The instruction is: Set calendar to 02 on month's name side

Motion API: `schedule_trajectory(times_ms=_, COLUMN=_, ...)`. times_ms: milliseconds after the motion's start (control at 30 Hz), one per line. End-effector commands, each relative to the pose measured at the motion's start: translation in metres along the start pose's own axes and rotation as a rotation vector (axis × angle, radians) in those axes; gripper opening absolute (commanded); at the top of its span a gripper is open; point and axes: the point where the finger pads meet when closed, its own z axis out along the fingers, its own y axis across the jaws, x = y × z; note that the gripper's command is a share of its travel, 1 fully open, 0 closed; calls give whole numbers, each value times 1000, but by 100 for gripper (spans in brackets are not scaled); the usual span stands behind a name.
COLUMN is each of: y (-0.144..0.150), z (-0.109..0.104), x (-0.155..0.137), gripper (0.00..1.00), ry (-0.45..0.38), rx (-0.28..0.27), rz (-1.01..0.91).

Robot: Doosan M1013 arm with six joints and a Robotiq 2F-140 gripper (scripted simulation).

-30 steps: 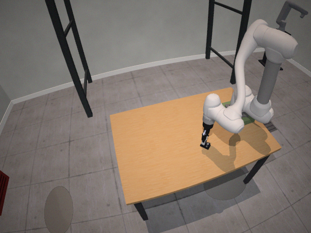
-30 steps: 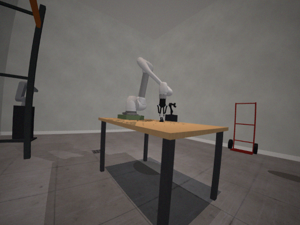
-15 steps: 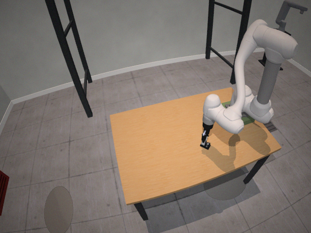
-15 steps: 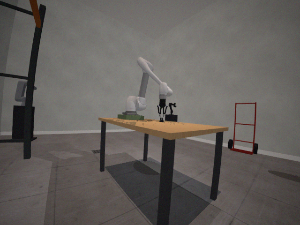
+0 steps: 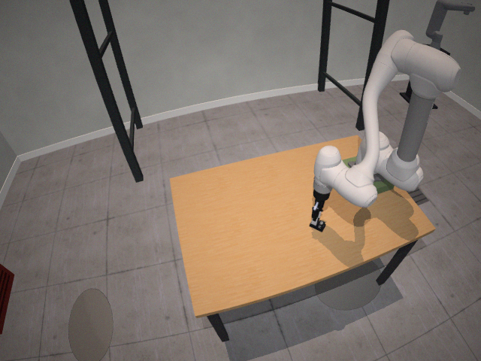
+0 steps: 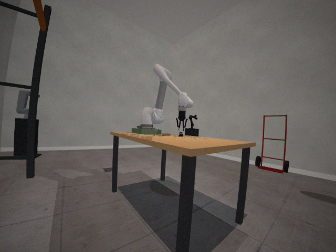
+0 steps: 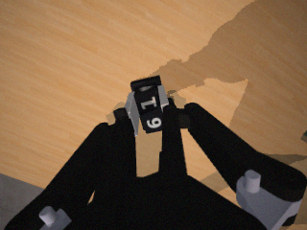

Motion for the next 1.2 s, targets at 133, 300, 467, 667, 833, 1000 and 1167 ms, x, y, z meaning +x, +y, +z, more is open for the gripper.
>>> schedule_trajectory(times_ms=133, y=0, z=0, x=0, gripper=24, ry=0, rx=0, rz=0)
schedule_trajectory(times_ms=300, y=0, z=0, x=0, gripper=24, ry=0, rx=0, rz=0)
schedule_trajectory(times_ms=467, y=0, z=1, x=0, gripper=24, ry=0, rx=0, rz=0)
schedule_trajectory(times_ms=667, y=0, z=4, x=0, gripper=24, ry=0, rx=0, rz=0)
schedule_trajectory(times_ms=833, y=0, z=5, x=0, gripper=24, ry=0, rx=0, rz=0)
schedule_trajectory(times_ms=1000, y=0, z=8, x=0, gripper=24, ry=0, rx=0, rz=0)
schedule_trajectory(times_ms=1167, y=0, z=9, x=0, gripper=24, ry=0, rx=0, rz=0)
